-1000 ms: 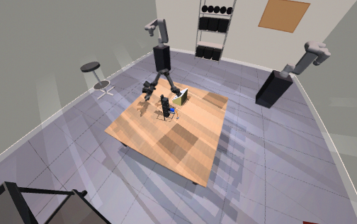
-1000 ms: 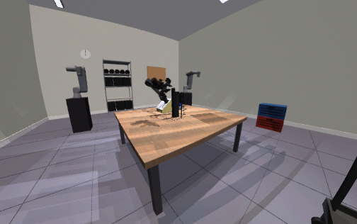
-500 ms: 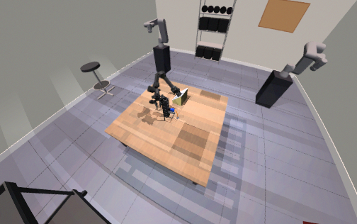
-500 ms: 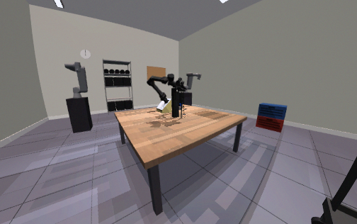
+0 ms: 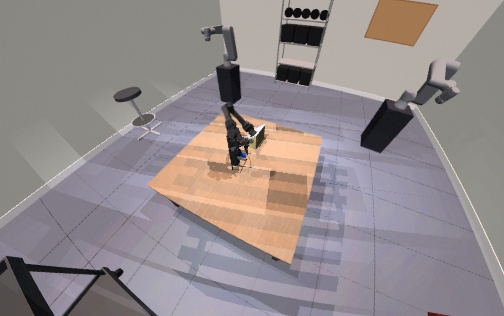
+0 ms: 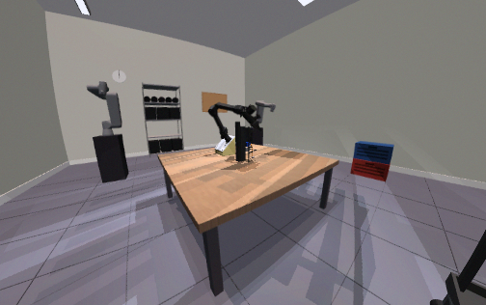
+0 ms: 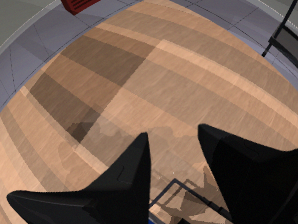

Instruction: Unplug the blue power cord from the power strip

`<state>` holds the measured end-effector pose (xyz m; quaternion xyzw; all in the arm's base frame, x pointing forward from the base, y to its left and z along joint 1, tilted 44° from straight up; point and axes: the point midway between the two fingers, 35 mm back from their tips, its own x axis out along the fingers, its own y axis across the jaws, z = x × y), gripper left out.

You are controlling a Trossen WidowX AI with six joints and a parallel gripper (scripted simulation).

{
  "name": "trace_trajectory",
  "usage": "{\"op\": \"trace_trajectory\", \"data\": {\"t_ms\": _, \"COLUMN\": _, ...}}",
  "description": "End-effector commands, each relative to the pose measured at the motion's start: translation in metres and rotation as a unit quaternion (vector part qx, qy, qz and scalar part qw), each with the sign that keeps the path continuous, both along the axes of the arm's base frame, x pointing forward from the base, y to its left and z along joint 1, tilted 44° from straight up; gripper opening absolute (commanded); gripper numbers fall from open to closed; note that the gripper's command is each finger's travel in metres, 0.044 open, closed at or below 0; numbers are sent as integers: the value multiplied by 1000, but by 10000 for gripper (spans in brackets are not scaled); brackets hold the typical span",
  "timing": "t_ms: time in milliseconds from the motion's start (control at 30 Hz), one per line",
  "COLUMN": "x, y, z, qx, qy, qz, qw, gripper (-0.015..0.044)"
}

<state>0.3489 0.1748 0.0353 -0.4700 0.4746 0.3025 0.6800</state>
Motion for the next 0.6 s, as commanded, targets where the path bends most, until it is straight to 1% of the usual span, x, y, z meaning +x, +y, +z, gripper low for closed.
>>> {"op": "trace_trajectory", "data": {"t_ms": 0, "x": -25, "y": -10, "z": -29, "qx": -95, "qy": 61, "qz": 55, "qw": 992, "gripper": 160}}
{"op": "trace_trajectory", "data": {"t_ms": 67, "x": -36, "y": -21, "z": -40, "qx": -148, "qy": 94, "qz": 77, "qw": 981, "gripper": 160}}
{"op": "trace_trajectory", "data": {"t_ms": 133, "x": -53, "y": -39, "z": -54, "qx": -226, "qy": 146, "qz": 112, "qw": 956, "gripper": 160}}
{"op": "trace_trajectory", "data": {"t_ms": 267, "x": -82, "y": -71, "z": -67, "qx": -362, "qy": 245, "qz": 186, "qw": 880, "gripper": 160}}
{"op": "trace_trajectory", "data": {"t_ms": 333, "x": -86, "y": -76, "z": -68, "qx": -383, "qy": 260, "qz": 199, "qw": 864, "gripper": 160}}
{"op": "trace_trajectory", "data": {"t_ms": 567, "x": -86, "y": -75, "z": -68, "qx": -383, "qy": 260, "qz": 199, "qw": 864, "gripper": 160}}
